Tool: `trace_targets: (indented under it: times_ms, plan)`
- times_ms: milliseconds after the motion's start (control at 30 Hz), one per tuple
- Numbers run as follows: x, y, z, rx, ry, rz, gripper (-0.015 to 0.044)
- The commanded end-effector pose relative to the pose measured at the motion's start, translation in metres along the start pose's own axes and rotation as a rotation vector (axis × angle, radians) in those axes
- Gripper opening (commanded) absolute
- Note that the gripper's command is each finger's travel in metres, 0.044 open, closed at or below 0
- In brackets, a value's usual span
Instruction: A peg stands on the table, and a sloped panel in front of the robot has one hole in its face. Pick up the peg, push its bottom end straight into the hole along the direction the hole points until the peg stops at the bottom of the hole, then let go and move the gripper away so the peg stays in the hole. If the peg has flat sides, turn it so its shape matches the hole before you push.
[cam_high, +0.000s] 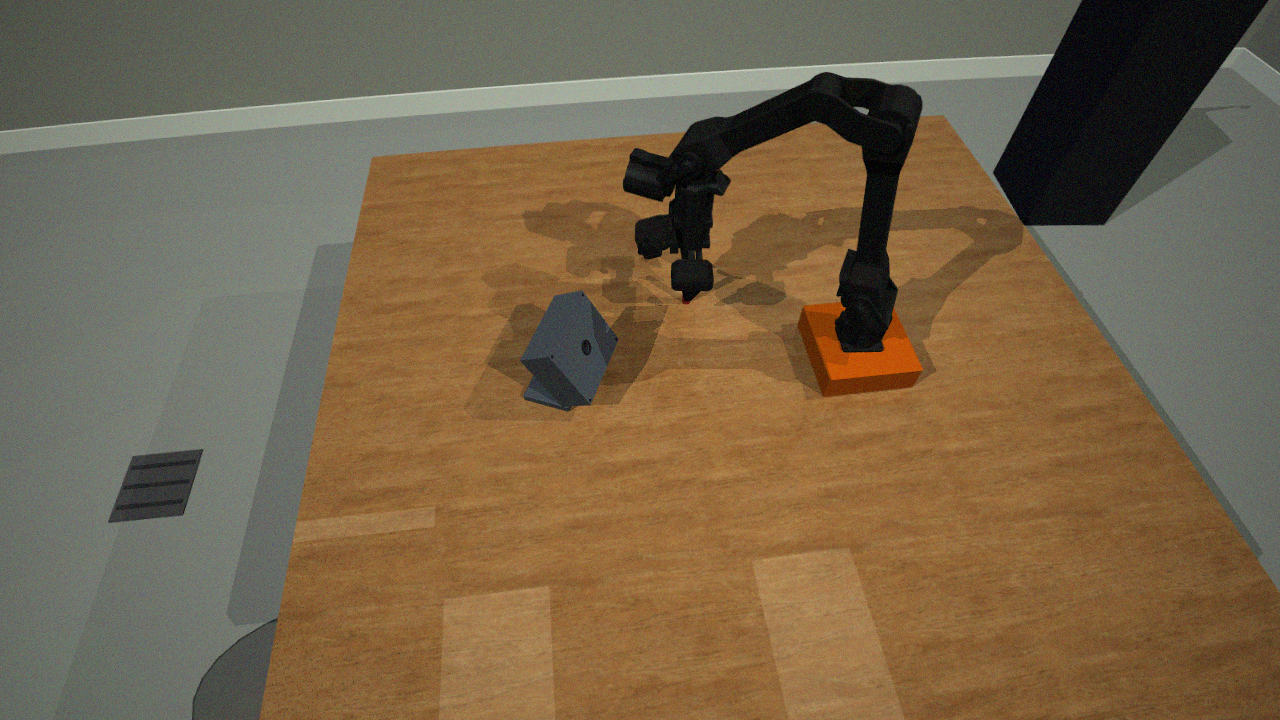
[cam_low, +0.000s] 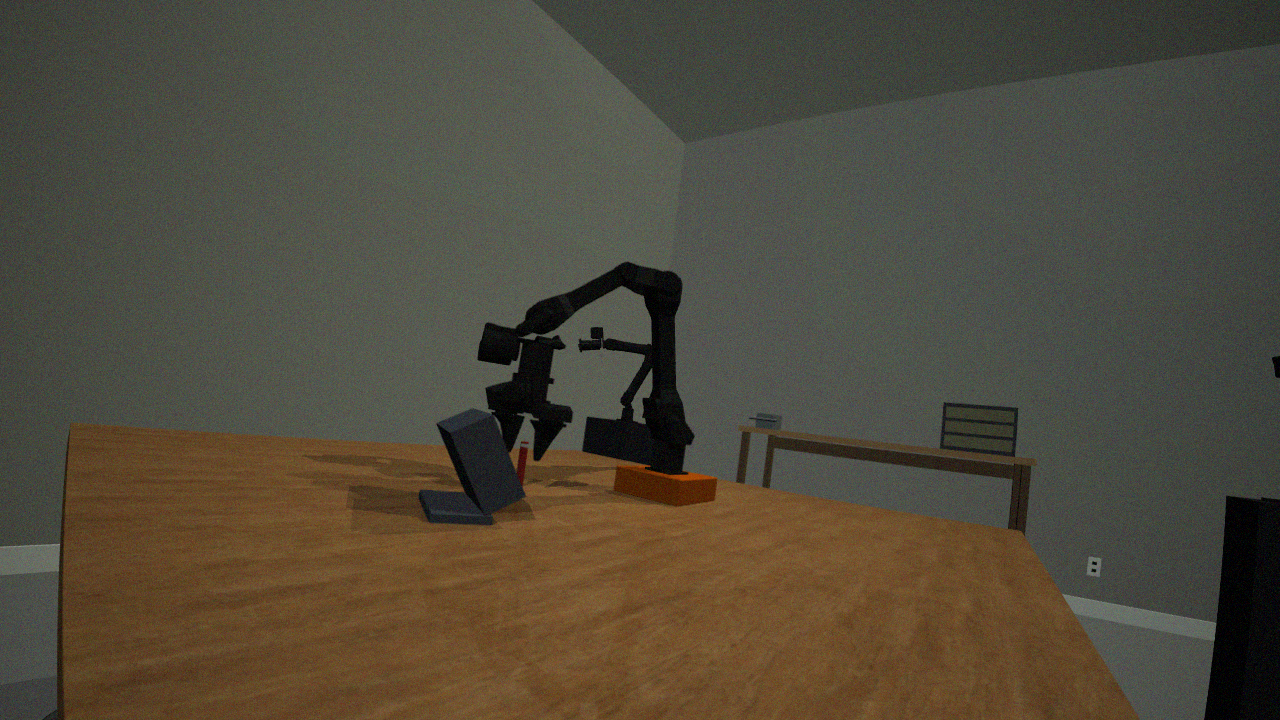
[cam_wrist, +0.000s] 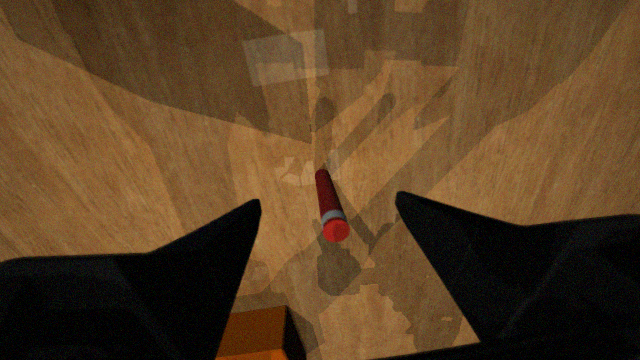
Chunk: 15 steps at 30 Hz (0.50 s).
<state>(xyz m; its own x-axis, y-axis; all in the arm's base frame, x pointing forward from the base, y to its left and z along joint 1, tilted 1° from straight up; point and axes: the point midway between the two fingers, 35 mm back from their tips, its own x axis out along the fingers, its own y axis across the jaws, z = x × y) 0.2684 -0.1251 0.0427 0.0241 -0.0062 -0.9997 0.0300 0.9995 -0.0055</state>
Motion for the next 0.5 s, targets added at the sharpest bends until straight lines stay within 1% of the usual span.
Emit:
trace_targets:
  times_ms: [0,267,467]
  plan:
    - [0.0089,0.0001,-0.0018,-0.006,0.010,0.001,0.0440]
    - [0.0159,0.0003,-0.0026,-0.006,0.010,0.001,0.0440]
    - [0.0125,0.0005,-0.0017,0.000,0.004,0.002,0.0282]
